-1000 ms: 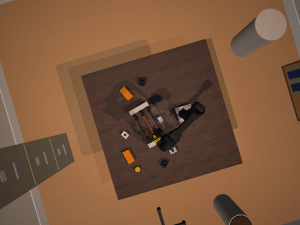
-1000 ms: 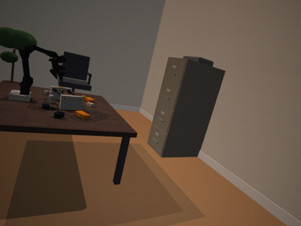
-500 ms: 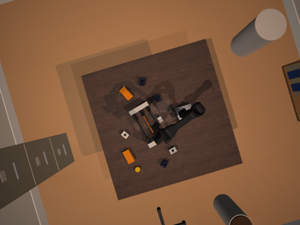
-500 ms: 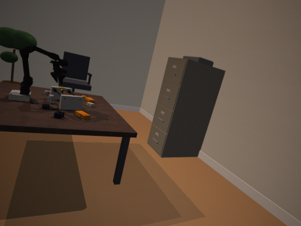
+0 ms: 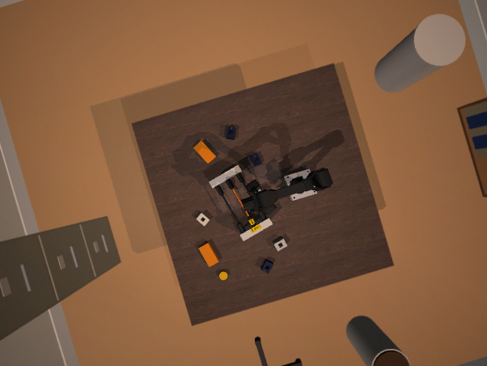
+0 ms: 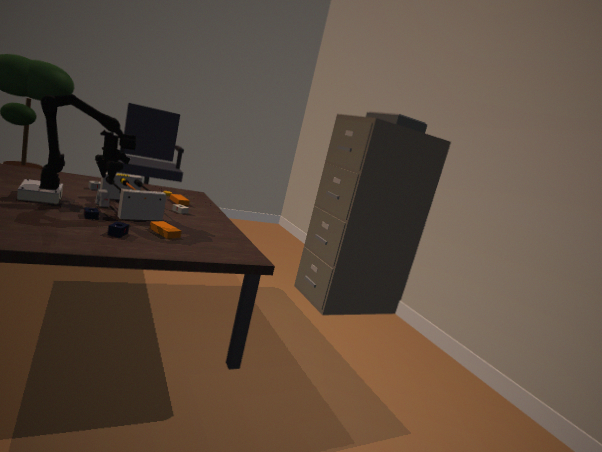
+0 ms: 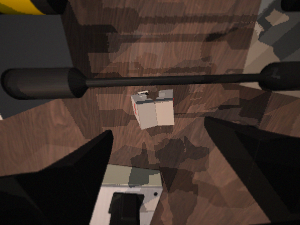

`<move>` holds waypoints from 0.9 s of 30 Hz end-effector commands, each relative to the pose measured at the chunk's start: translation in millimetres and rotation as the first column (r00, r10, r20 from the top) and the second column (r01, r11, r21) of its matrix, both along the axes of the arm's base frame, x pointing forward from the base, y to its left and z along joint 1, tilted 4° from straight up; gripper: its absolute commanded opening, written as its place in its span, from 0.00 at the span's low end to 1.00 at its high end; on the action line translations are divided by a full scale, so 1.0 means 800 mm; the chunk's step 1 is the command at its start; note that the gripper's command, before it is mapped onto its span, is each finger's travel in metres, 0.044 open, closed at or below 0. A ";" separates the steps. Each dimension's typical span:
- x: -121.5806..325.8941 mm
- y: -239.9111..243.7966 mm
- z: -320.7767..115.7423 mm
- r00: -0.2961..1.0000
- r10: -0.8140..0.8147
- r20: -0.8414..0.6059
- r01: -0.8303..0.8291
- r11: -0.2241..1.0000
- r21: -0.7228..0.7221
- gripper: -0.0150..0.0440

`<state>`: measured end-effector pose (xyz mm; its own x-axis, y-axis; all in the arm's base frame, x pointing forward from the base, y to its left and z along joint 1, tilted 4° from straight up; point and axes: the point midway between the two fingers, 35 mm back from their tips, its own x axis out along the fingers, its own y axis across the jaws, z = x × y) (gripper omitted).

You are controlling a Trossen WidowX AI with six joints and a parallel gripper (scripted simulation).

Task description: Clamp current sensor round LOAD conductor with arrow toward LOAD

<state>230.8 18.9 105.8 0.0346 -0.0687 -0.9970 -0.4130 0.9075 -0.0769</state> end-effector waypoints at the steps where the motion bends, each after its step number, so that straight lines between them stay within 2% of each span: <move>1: -0.003 -0.002 -0.012 1.000 0.001 -0.021 -0.001 1.000 0.001 1.00; 27: -0.002 -0.005 -0.065 1.000 0.001 -0.021 -0.001 1.000 0.000 1.00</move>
<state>233.1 15.2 63.6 0.0366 -0.0689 -0.9970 -0.4111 0.9083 -0.0779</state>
